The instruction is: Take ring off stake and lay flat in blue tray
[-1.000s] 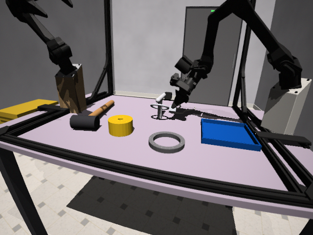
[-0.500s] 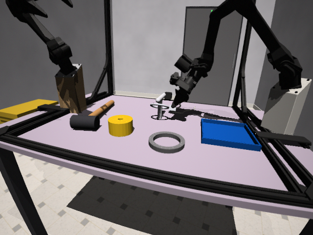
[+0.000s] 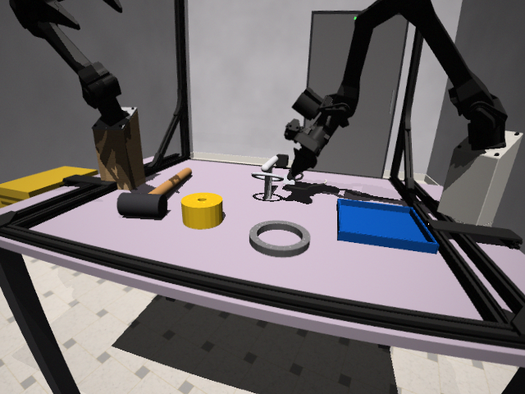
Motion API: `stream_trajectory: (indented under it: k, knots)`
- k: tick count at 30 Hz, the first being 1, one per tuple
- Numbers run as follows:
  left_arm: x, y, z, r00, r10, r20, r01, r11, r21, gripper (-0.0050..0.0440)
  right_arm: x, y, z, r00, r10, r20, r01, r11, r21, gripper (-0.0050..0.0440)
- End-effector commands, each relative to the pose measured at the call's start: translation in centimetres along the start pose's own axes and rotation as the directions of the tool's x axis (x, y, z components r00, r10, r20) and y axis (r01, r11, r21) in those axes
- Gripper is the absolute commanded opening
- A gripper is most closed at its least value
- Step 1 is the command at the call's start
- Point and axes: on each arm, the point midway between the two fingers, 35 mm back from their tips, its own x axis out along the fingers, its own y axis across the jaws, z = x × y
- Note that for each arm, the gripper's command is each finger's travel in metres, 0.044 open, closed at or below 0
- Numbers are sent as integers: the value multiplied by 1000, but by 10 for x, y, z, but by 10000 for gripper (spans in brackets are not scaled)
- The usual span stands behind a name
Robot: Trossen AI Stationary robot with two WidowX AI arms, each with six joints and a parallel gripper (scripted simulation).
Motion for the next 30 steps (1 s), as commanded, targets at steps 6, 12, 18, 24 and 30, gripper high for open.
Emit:
stream_trajectory:
  k: [6, 12, 18, 24, 30]
  knots:
    - [-2, 3, 3, 1000, -12, 5, 12, 1000, -15, 0, 0, 0, 0, 1000, -3, -1, 3, 1000, 2, 400]
    - [-5, 6, 5, 999, -36, 3, 36, 999, -27, 0, 0, 0, 0, 1000, -3, -1, 3, 1000, 2, 400]
    - [-5, 6, 5, 999, -39, 3, 39, 999, -29, 0, 0, 0, 0, 1000, -3, -1, 3, 1000, 2, 400]
    - [-8, 8, 6, 998, -65, 2, 65, 997, -42, 0, 0, 0, 0, 1000, -3, -1, 3, 1000, 2, 400]
    - [-10, 10, 7, 997, -83, 0, 82, 995, -52, 0, 0, 0, 0, 1000, -3, -1, 3, 1000, 2, 400]
